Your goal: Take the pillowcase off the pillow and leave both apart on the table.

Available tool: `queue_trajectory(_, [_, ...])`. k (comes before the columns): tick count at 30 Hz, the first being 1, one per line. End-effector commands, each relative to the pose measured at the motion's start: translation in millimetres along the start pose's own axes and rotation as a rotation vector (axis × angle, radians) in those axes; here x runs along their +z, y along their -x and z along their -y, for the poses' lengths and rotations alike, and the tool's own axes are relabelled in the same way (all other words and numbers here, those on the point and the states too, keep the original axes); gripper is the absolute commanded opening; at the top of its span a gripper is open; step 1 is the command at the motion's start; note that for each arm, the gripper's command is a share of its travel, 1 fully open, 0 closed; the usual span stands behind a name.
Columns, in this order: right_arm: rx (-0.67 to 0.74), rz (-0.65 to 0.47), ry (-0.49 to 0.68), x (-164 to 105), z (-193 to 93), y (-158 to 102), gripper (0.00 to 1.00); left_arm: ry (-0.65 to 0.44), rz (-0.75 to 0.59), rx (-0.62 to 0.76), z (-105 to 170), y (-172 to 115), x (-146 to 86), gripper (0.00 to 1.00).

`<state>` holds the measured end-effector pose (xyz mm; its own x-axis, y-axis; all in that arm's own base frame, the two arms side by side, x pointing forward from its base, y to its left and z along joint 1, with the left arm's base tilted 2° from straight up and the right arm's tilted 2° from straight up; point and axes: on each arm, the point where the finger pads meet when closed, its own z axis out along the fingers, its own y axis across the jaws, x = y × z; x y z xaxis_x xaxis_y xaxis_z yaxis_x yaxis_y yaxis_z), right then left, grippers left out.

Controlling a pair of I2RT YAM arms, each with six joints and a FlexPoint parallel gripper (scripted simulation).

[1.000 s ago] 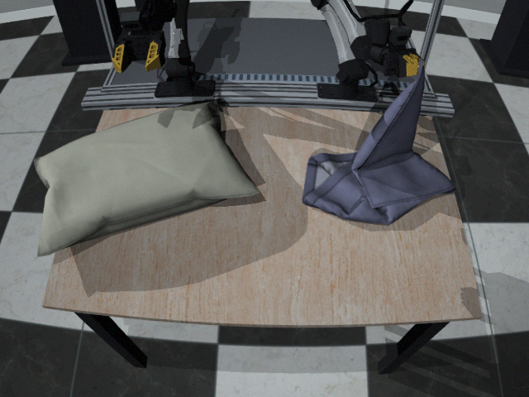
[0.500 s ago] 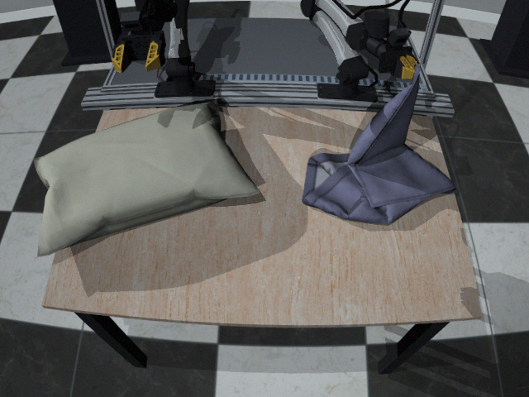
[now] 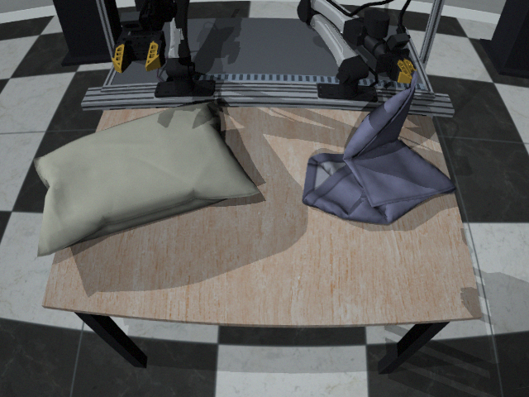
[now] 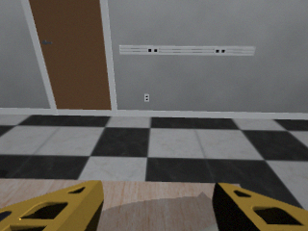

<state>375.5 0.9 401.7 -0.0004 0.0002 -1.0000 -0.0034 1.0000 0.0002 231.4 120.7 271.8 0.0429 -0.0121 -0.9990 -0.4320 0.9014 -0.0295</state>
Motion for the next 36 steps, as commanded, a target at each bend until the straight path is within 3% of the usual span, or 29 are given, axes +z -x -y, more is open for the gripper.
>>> queue_trajectory(1, [-0.006,0.036,0.011,-9,-3,13,0.60,0.006,-0.031,0.002,-2,-10,0,0.00])
queue_trajectory(9, [-0.006,0.036,0.011,-9,-3,13,0.60,0.021,-0.082,0.003,-6,-25,3,0.00])
queue_trajectory(11, [-0.006,0.036,0.011,-9,-3,13,0.60,0.009,-0.070,0.008,-3,-10,0,0.00])
queue_trajectory(15, [-0.006,0.036,0.011,-9,-3,13,0.60,0.019,-0.186,0.006,-6,-33,-3,0.00])
queue_trajectory(36, [-0.006,0.036,0.011,-9,-3,13,0.60,0.053,-0.480,-0.009,-14,-77,-36,0.00])
